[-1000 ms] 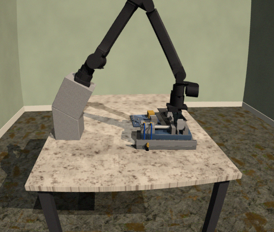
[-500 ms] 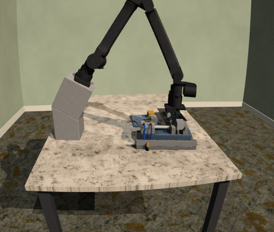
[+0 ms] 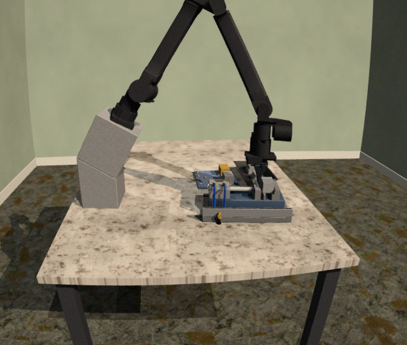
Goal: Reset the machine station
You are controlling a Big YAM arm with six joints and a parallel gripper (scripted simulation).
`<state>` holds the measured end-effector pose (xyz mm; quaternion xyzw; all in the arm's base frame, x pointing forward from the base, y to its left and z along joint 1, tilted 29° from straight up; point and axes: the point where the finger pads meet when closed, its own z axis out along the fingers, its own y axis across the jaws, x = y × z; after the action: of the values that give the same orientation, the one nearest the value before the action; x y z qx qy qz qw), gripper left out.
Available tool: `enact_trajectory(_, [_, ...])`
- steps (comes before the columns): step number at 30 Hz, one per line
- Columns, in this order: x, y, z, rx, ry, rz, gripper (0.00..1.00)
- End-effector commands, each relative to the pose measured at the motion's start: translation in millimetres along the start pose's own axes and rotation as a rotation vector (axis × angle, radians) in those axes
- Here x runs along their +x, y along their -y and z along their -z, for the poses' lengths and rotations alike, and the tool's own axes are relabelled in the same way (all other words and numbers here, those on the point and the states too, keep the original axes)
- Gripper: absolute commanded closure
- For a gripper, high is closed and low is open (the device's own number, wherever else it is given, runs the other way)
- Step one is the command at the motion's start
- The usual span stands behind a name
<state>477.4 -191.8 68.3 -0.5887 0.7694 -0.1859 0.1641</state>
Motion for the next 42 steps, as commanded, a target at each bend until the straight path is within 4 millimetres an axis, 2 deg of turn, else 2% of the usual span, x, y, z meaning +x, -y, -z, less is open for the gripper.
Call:
enact_trajectory(1, [5, 4, 17, 0.019, -0.004, 0.004, 1.00])
enact_trajectory(15, [5, 6, 61, 0.021, -0.004, 0.005, 1.00])
enact_trajectory(17, [5, 6, 61, 0.021, -0.004, 0.005, 1.00])
enact_trajectory(26, [6, 12, 83, 0.033, -0.006, 0.007, 1.00])
enact_trajectory(42, [4, 19, 87, 0.043, -0.005, 0.014, 1.00])
